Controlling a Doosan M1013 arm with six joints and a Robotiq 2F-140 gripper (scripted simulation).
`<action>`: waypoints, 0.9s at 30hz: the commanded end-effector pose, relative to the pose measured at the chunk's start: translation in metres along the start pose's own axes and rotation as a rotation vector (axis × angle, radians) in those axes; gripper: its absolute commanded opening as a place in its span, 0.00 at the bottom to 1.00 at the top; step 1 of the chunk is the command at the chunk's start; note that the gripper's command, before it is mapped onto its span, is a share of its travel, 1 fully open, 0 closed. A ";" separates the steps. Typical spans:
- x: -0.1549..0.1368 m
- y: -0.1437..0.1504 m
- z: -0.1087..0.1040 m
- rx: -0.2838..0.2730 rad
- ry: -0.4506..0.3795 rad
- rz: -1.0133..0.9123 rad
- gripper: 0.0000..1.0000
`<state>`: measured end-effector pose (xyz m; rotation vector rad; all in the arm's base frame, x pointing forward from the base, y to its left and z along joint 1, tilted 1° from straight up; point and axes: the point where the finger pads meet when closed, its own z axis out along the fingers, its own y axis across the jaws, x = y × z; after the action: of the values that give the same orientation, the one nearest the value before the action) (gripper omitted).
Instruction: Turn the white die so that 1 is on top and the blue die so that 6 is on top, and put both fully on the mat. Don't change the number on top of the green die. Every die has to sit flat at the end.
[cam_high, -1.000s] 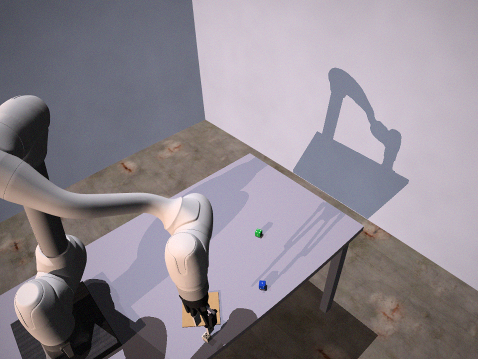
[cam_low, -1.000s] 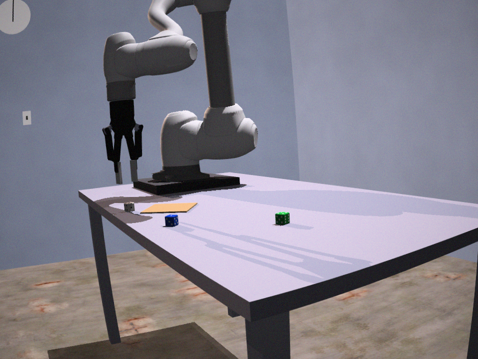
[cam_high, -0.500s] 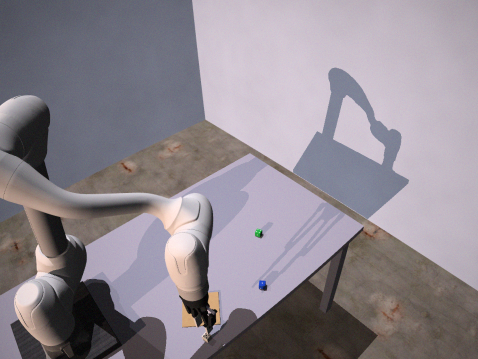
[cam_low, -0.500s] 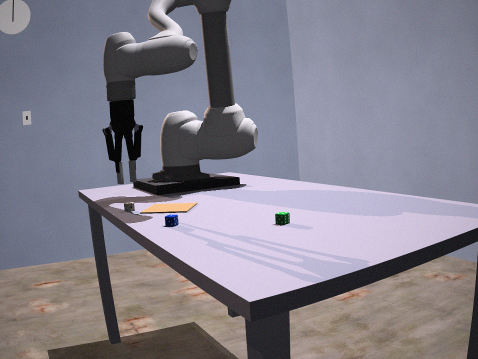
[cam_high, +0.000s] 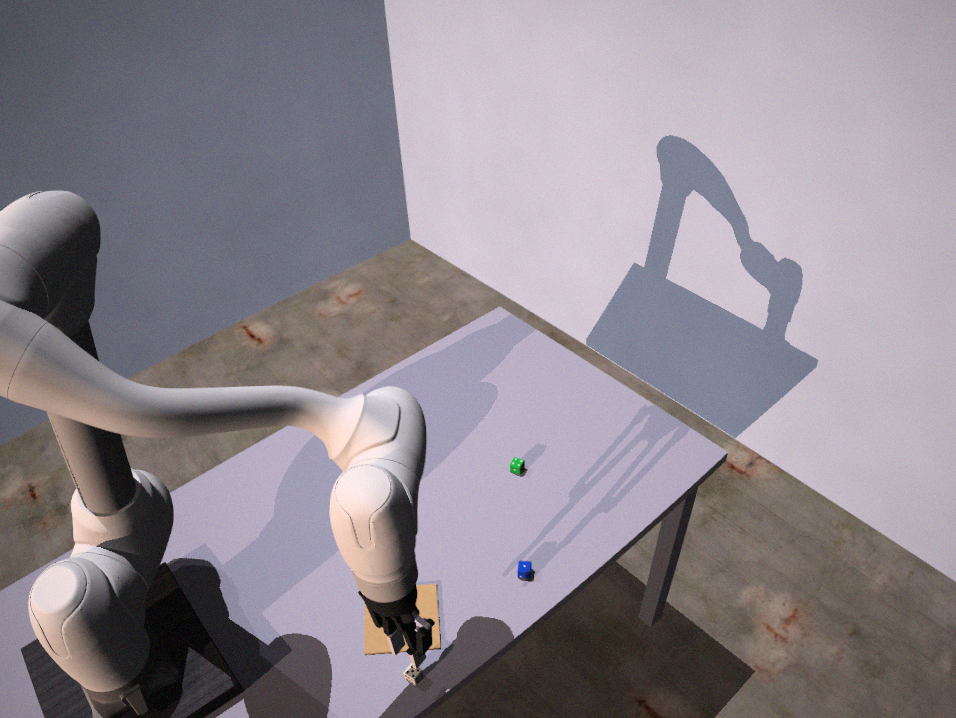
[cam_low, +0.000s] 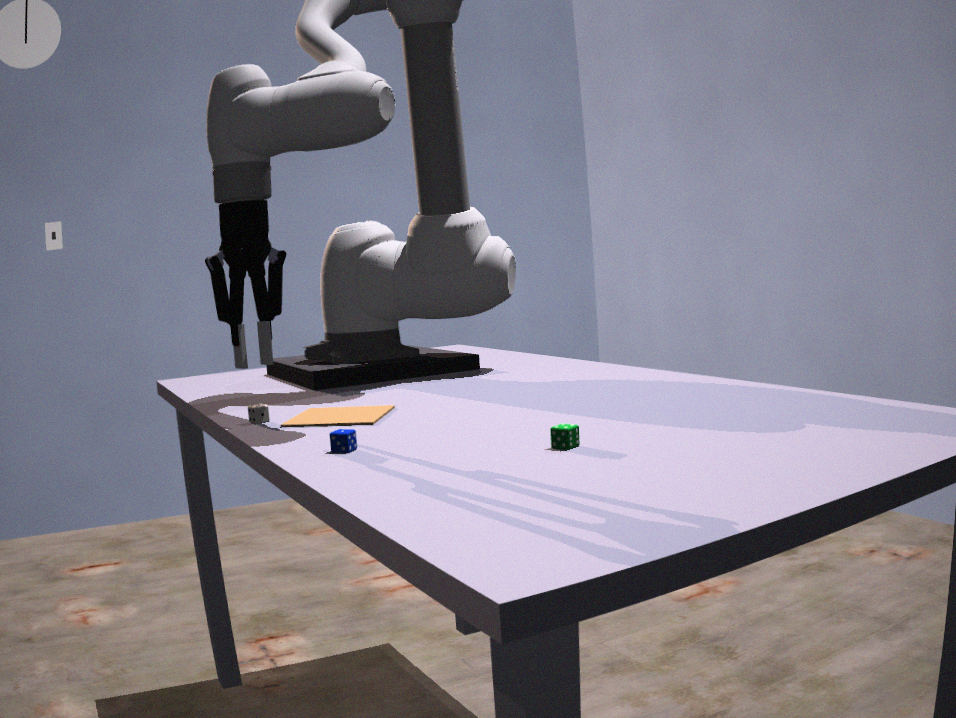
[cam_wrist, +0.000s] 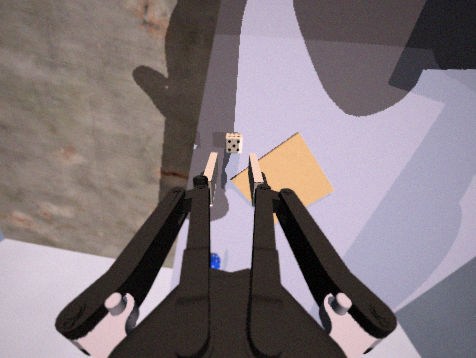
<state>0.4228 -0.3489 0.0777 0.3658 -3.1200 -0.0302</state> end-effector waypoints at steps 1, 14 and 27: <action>0.000 0.000 0.001 0.000 0.000 0.000 0.32; 0.000 0.000 0.011 0.000 0.000 0.000 0.32; 0.000 0.000 0.028 0.000 0.000 0.000 0.32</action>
<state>0.4229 -0.3482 0.0534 0.3652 -3.1198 -0.0301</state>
